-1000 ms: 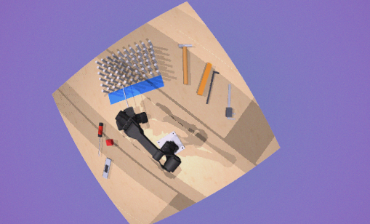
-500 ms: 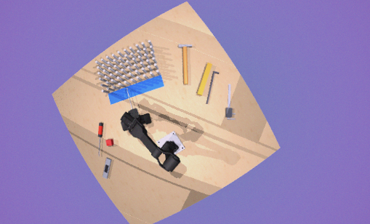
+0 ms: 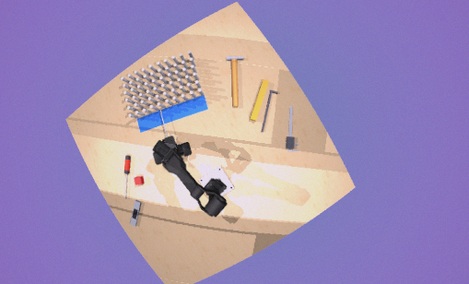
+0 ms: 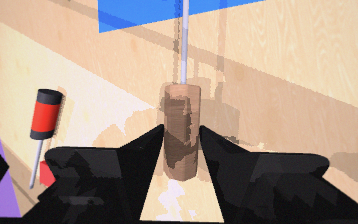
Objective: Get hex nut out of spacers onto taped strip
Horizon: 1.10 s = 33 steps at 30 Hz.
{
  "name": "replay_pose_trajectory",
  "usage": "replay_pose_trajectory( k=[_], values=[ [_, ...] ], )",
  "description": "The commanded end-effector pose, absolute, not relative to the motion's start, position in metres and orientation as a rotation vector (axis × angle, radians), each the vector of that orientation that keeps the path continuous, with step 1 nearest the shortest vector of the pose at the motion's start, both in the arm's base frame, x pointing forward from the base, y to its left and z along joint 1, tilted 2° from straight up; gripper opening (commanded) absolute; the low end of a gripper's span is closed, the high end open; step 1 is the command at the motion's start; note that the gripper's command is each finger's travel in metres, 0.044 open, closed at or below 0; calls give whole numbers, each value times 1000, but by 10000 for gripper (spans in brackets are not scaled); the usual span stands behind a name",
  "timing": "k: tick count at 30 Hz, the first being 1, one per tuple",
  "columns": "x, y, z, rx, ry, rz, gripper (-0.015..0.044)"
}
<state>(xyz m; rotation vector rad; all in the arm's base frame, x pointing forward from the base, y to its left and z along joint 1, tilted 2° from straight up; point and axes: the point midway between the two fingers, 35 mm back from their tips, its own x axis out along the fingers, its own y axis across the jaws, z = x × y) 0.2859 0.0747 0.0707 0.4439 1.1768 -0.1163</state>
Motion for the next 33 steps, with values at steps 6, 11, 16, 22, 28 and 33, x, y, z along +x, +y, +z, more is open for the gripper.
replay_pose_trajectory(
  k=[6,11,16,22,28,33],
  values=[
    [294,74,74,445,1168,-106,0],
    [298,72,74,445,1168,-106,0],
    [301,71,74,445,1168,-107,0],
    [305,70,75,445,1168,-107,0],
    [309,68,75,445,1167,-107,0],
    [313,67,75,444,1167,-107,0]
  ],
)
